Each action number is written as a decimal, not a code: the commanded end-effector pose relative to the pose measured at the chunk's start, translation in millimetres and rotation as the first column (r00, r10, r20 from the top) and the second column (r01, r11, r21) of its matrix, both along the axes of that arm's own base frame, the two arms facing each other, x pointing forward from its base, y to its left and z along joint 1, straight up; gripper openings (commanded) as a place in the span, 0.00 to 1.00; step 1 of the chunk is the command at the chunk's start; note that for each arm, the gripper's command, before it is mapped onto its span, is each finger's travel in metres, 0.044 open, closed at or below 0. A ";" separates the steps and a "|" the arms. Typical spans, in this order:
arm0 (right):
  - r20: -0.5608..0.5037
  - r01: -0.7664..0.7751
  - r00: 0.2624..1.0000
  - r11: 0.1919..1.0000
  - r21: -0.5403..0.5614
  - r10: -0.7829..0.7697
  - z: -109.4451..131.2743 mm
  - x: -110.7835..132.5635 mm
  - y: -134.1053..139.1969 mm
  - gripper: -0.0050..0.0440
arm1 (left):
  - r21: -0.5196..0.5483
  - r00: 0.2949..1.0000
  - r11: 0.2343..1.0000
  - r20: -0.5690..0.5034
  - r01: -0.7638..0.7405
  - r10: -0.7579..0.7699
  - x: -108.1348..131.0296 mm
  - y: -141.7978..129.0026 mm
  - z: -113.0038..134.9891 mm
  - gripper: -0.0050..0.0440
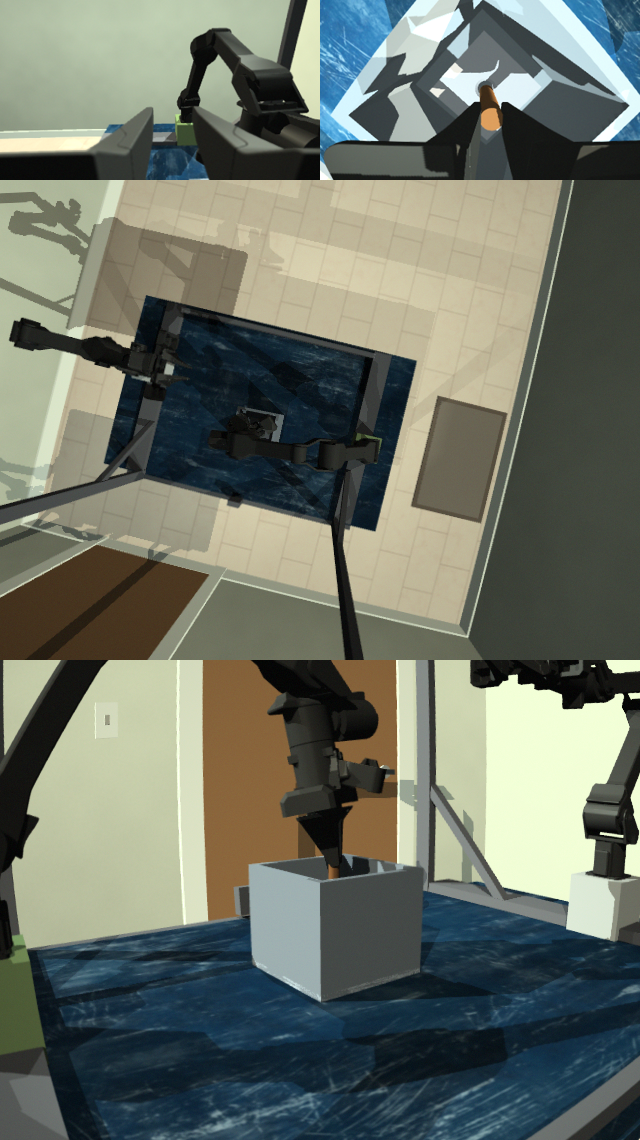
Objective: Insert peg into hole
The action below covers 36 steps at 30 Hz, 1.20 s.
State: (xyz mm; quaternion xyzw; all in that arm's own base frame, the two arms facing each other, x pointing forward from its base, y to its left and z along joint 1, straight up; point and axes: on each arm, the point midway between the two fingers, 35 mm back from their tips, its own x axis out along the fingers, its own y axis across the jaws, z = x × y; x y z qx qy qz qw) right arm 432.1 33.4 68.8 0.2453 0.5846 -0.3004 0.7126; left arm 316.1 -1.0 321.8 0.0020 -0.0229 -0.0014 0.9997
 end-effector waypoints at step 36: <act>0.011 0.003 1.000 1.000 -0.004 -0.003 -10.6 0.6 -1.0 0.00 | 0.004 1.000 1.000 0.004 0.002 -0.002 -1.7 0.2 1.2 0.36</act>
